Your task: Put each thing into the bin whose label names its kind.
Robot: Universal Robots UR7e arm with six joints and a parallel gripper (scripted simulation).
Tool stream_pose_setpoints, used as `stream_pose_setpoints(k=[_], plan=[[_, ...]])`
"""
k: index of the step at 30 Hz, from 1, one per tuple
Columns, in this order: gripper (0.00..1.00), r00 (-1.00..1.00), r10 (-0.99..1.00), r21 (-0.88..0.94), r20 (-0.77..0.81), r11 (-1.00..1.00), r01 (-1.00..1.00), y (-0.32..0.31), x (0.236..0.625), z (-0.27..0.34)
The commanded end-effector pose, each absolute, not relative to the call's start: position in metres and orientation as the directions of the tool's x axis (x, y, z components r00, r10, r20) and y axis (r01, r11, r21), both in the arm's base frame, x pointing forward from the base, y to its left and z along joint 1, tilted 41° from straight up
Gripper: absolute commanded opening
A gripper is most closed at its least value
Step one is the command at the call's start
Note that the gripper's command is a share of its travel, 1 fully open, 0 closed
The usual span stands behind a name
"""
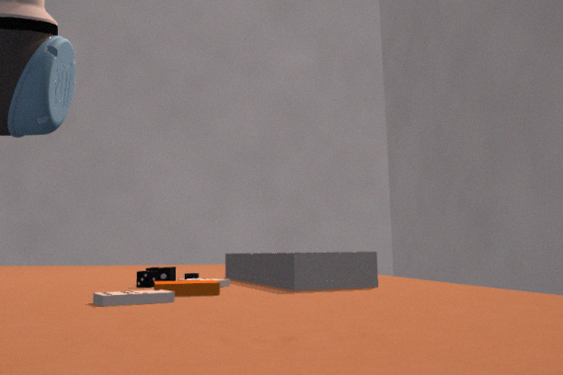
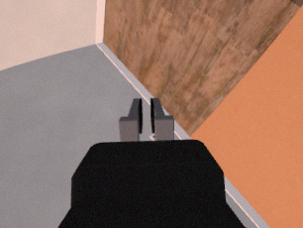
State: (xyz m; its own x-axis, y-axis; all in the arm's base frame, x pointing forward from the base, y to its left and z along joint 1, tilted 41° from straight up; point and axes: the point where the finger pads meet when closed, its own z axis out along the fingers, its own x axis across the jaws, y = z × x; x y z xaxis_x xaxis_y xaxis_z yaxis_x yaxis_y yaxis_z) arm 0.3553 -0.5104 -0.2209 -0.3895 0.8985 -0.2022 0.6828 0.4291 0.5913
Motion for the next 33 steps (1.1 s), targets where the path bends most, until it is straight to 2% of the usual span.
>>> stream_pose_setpoints(k=[1,4,9,11,18,20,26,28,33], plan=[[0.31,-0.393,0.903,0.597,-0.175,0.415,0.687,-0.498,0.367,-0.208],[0.31,-0.398,0.912,0.603,-0.102,0.375,0.704,-0.486,0.375,-0.199],[0.31,-0.398,0.912,0.603,-0.102,0.375,0.704,-0.474,0.384,-0.189],[0.31,-0.402,0.915,0.602,-0.029,0.337,0.724,-0.462,0.391,-0.180],[0.31,-0.402,0.915,0.602,-0.028,0.337,0.724,-0.448,0.400,-0.169],[0.31,-0.403,0.914,0.594,0.044,0.301,0.747,-0.435,0.406,-0.160],[0.31,-0.403,0.914,0.594,0.044,0.301,0.747,-0.420,0.413,-0.149],[0.31,-0.402,0.908,0.578,0.116,0.267,0.771,-0.406,0.418,-0.140],[0.31,-0.402,0.908,0.578,0.116,0.267,0.771,-0.390,0.424,-0.128]])
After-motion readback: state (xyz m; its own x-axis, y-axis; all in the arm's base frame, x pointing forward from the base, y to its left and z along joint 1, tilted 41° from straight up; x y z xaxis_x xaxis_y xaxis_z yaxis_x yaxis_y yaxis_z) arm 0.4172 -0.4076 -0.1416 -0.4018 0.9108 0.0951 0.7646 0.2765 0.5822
